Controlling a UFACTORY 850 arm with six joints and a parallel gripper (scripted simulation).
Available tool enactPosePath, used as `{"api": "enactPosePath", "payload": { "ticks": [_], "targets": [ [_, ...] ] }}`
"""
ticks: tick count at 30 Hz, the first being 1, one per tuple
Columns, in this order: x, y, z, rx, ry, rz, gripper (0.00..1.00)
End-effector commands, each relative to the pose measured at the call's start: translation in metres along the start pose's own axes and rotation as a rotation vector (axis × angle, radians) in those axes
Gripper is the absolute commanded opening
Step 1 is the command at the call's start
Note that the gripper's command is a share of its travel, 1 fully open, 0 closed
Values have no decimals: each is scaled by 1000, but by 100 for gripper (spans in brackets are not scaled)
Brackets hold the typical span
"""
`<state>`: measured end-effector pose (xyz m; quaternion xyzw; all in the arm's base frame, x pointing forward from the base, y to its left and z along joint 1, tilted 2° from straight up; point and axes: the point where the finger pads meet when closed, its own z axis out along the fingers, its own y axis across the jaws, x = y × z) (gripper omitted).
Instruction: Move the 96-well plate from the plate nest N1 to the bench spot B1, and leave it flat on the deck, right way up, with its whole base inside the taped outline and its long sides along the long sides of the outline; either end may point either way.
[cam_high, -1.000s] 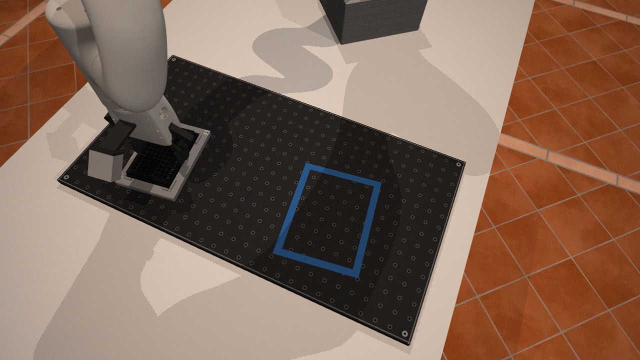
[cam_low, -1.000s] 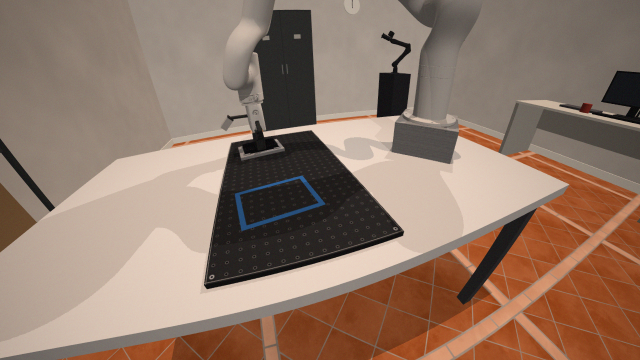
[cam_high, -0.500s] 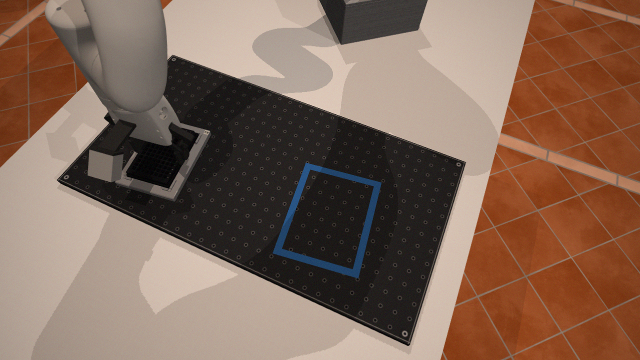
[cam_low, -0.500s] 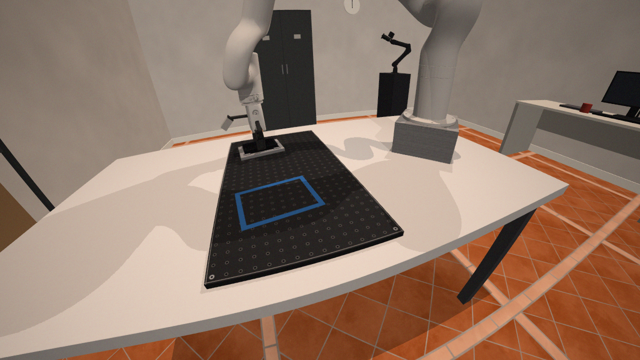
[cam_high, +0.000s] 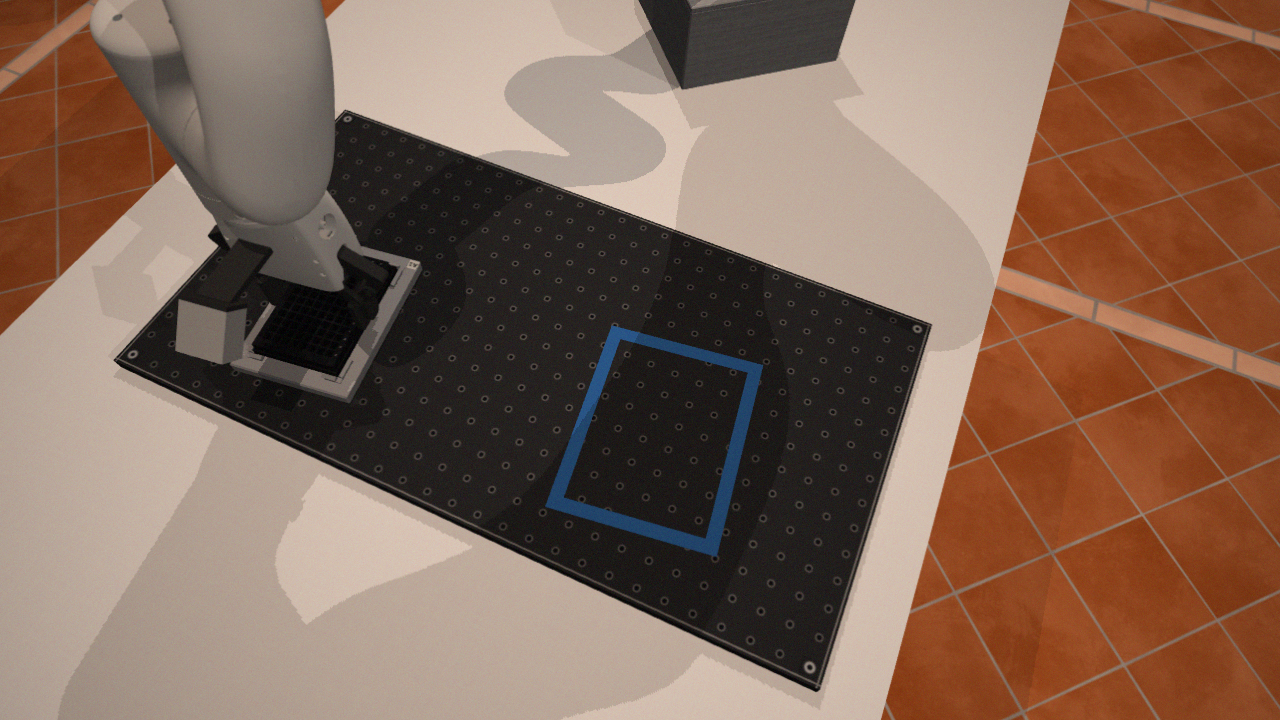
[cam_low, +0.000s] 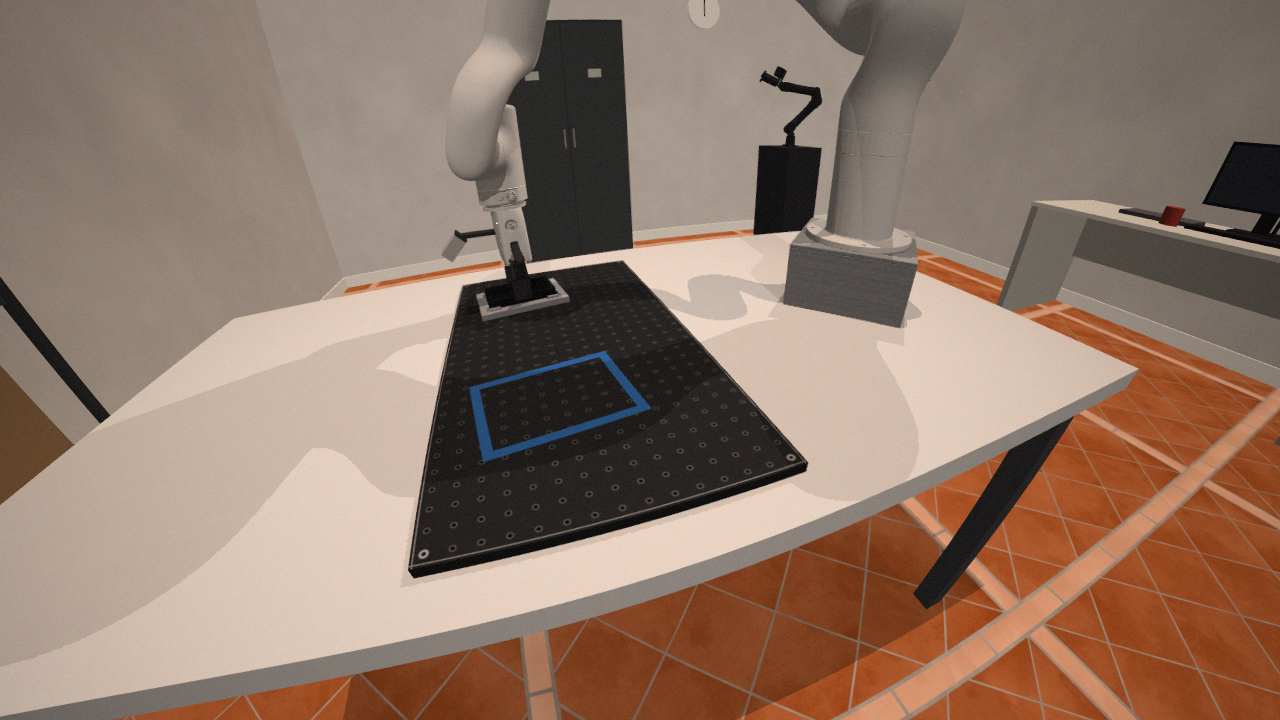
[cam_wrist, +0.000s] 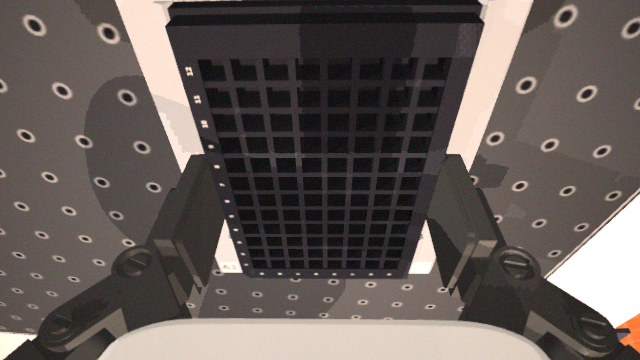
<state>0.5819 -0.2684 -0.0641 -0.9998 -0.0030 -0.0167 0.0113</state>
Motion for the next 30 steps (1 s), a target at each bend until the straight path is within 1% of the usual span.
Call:
{"api": "enactPosePath", "payload": {
  "ticks": [1,30],
  "targets": [
    [1,1,-2,-1,2,0,0],
    [1,1,-20,-1,2,0,0]
  ]
}}
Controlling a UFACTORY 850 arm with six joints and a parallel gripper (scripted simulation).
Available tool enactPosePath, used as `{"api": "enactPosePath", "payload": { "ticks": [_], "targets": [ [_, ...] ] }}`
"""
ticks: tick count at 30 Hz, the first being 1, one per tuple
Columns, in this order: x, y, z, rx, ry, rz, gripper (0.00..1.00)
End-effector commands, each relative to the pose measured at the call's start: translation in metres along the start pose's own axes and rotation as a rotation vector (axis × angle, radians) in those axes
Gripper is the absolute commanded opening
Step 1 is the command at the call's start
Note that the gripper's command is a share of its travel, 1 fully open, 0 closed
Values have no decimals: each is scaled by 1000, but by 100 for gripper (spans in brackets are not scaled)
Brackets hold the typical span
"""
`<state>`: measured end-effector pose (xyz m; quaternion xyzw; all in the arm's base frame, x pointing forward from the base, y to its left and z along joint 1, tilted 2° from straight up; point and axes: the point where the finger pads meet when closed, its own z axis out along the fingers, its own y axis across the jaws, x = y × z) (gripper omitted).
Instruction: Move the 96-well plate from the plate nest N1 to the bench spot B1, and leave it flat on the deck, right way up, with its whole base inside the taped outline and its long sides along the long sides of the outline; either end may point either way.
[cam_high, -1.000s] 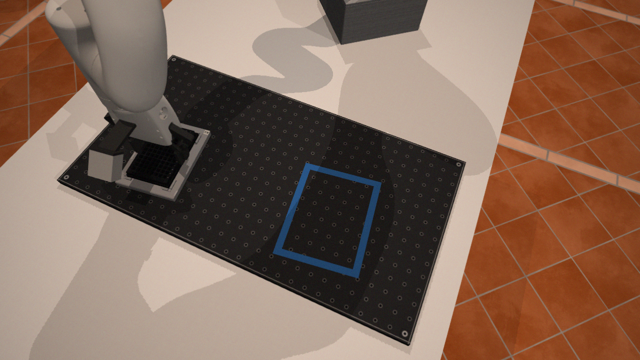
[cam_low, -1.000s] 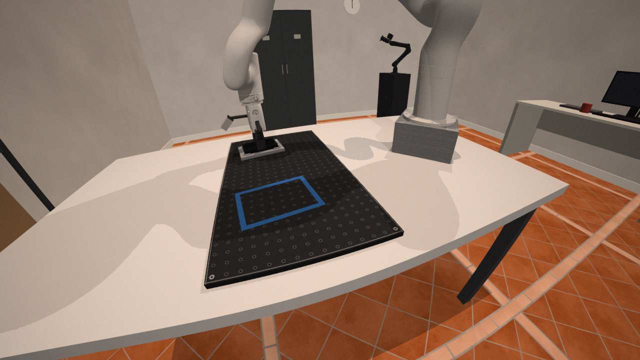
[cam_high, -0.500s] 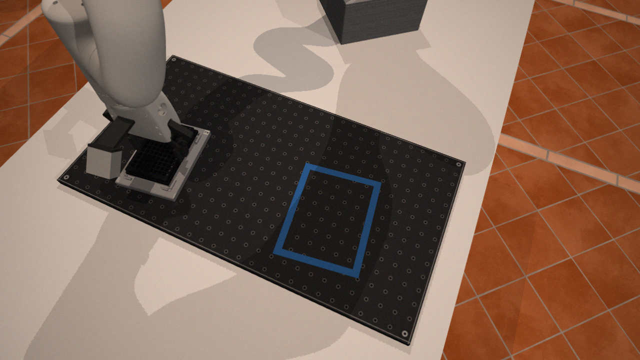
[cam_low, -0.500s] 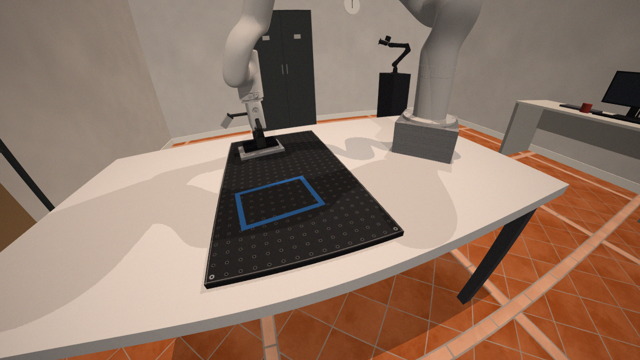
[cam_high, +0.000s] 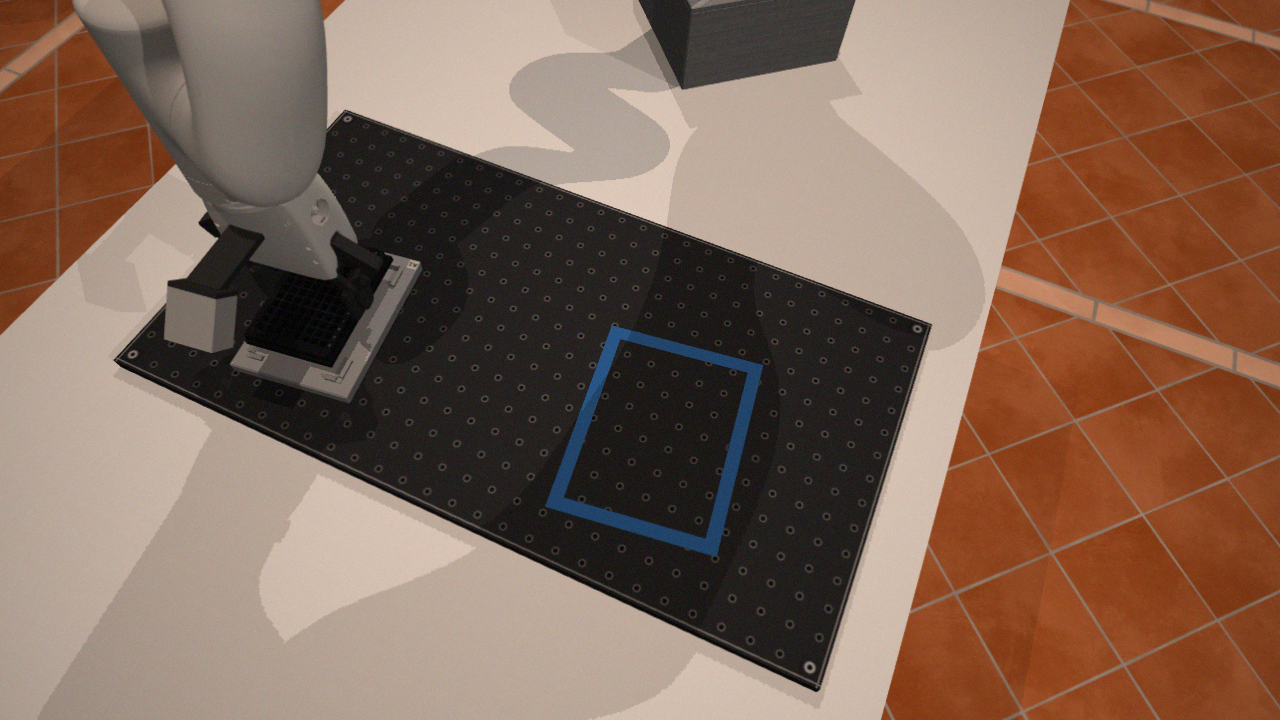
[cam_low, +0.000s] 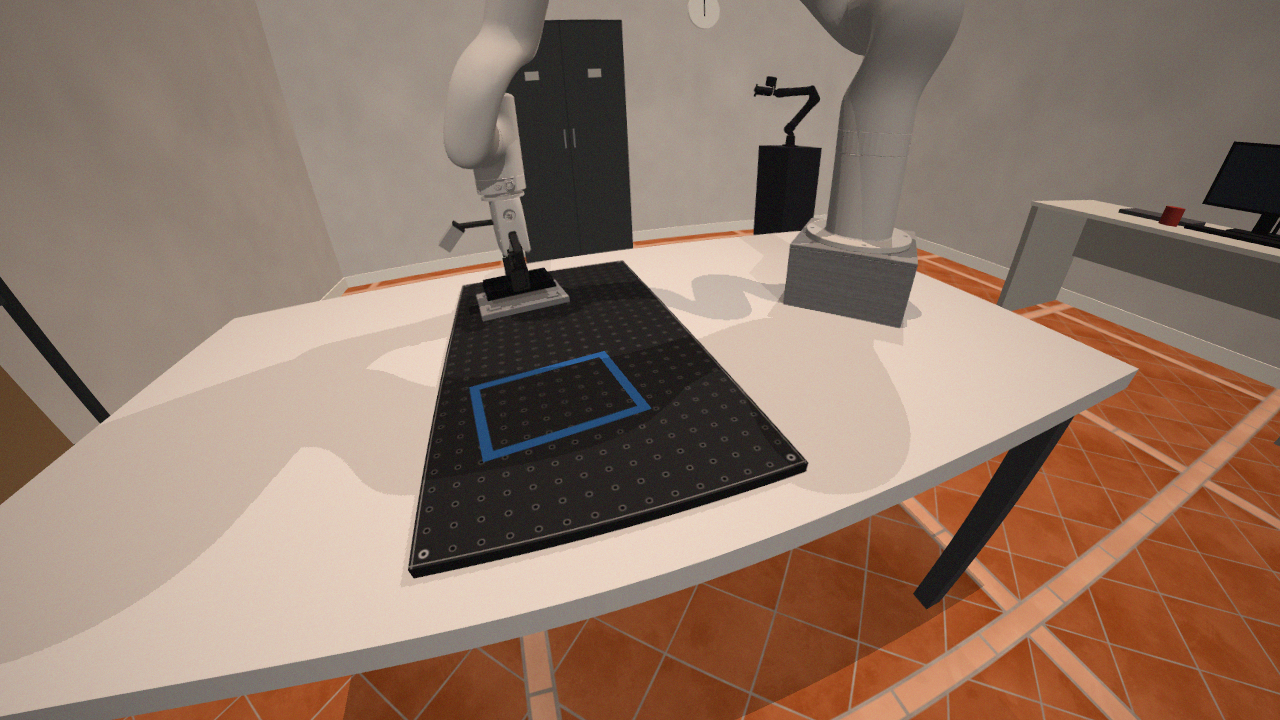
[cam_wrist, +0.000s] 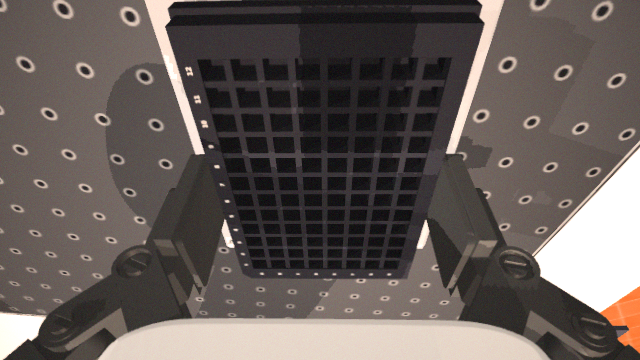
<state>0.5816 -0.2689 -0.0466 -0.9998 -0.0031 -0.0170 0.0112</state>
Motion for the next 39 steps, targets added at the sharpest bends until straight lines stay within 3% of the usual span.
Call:
{"api": "enactPosePath", "payload": {
  "ticks": [1,8,39],
  "targets": [
    [1,0,-3,-1,2,0,0],
    [1,0,-3,-1,2,0,0],
    [1,0,-48,-1,2,0,0]
  ]
}}
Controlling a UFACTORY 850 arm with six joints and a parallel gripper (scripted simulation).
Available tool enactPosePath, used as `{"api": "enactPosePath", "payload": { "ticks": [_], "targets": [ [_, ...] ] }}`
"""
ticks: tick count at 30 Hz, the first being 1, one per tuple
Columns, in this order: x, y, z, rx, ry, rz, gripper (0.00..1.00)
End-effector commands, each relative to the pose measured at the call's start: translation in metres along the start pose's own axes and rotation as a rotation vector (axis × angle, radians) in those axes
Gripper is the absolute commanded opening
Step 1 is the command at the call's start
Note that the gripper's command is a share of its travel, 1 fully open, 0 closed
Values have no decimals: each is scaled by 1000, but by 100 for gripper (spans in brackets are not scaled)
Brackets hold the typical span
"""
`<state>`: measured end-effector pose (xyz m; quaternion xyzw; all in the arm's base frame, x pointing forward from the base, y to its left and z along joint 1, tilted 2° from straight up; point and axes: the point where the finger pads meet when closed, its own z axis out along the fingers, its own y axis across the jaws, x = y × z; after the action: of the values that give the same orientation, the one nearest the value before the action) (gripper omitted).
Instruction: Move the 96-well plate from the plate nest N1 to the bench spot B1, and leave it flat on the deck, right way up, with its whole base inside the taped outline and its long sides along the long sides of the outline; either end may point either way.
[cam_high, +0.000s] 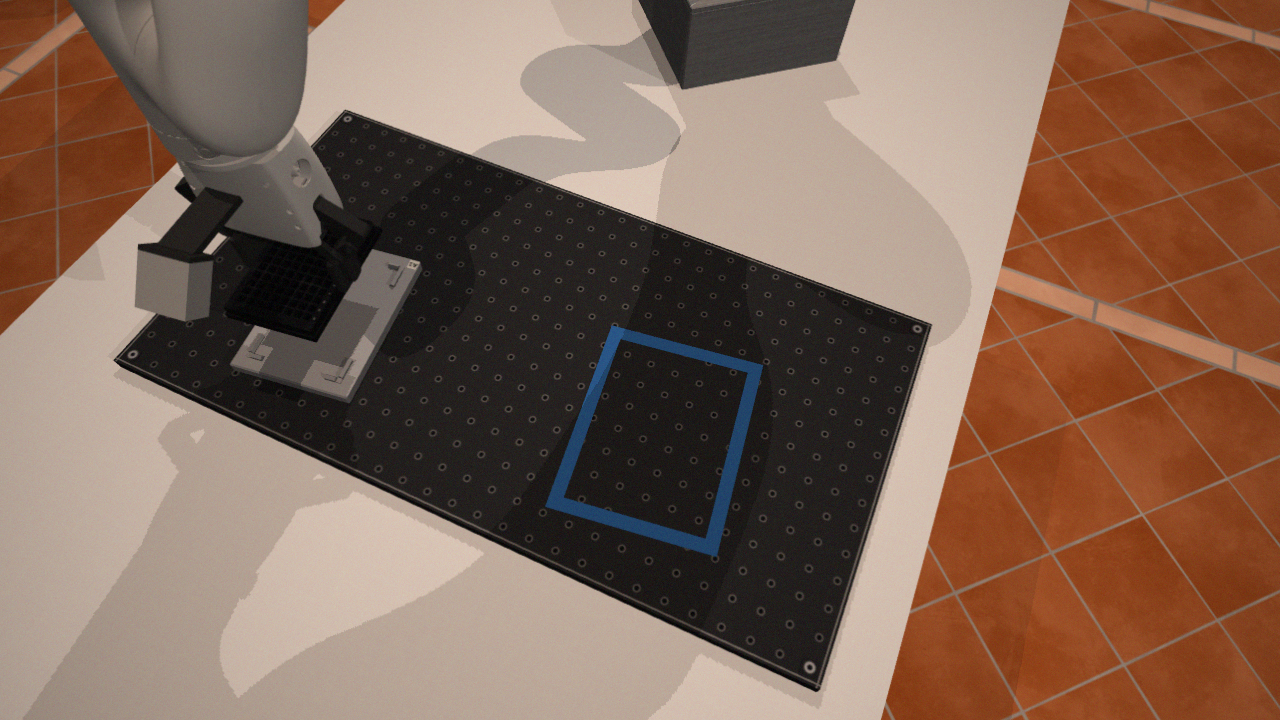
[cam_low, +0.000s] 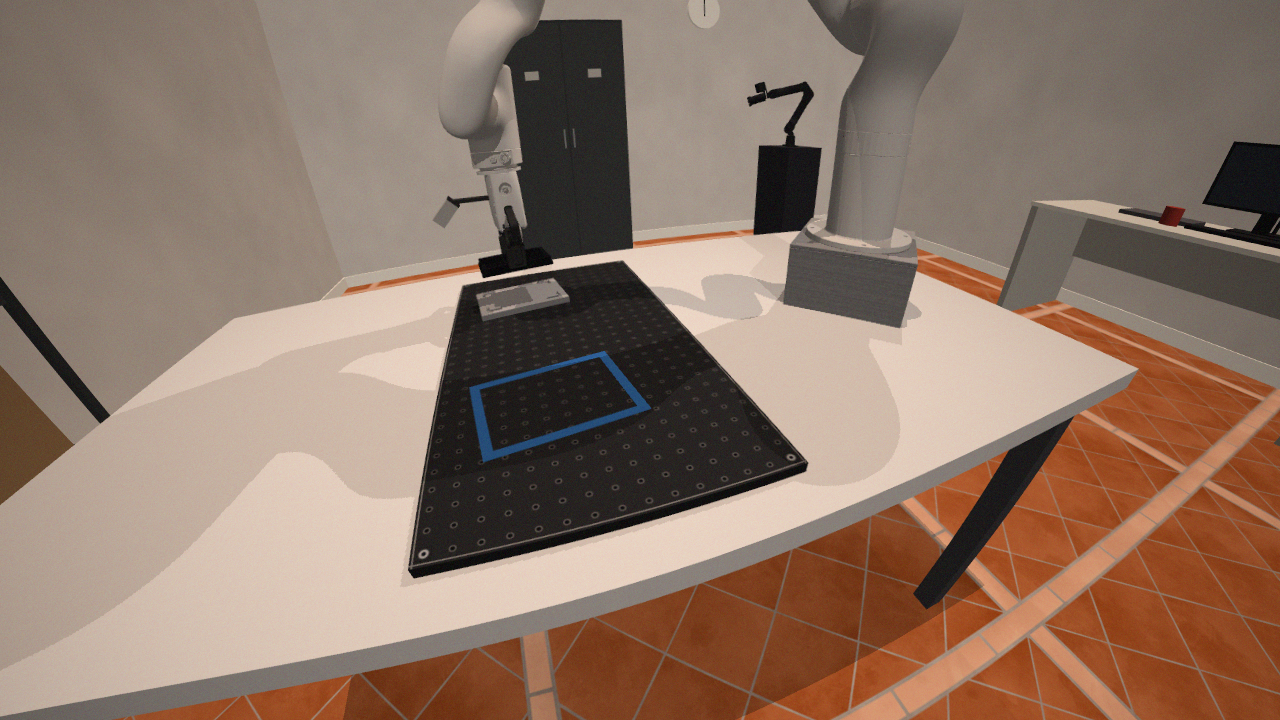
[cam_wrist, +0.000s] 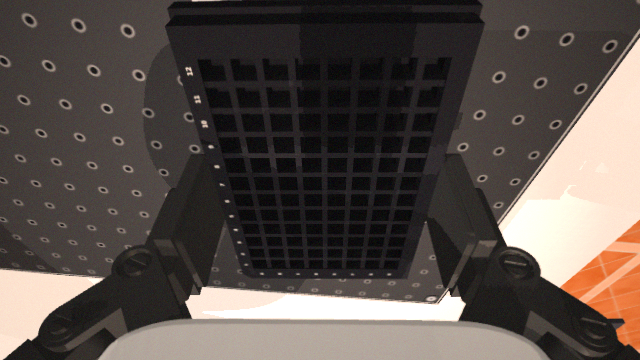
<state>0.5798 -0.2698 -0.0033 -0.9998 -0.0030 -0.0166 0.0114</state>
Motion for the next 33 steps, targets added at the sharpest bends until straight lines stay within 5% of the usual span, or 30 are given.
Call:
{"api": "enactPosePath", "payload": {
  "ticks": [1,9,23,33],
  "targets": [
    [1,1,-7,-1,2,0,0],
    [1,1,-20,-1,2,0,0],
    [1,1,-21,-1,2,0,0],
    [3,-26,-20,-1,2,-3,0]
  ]
}}
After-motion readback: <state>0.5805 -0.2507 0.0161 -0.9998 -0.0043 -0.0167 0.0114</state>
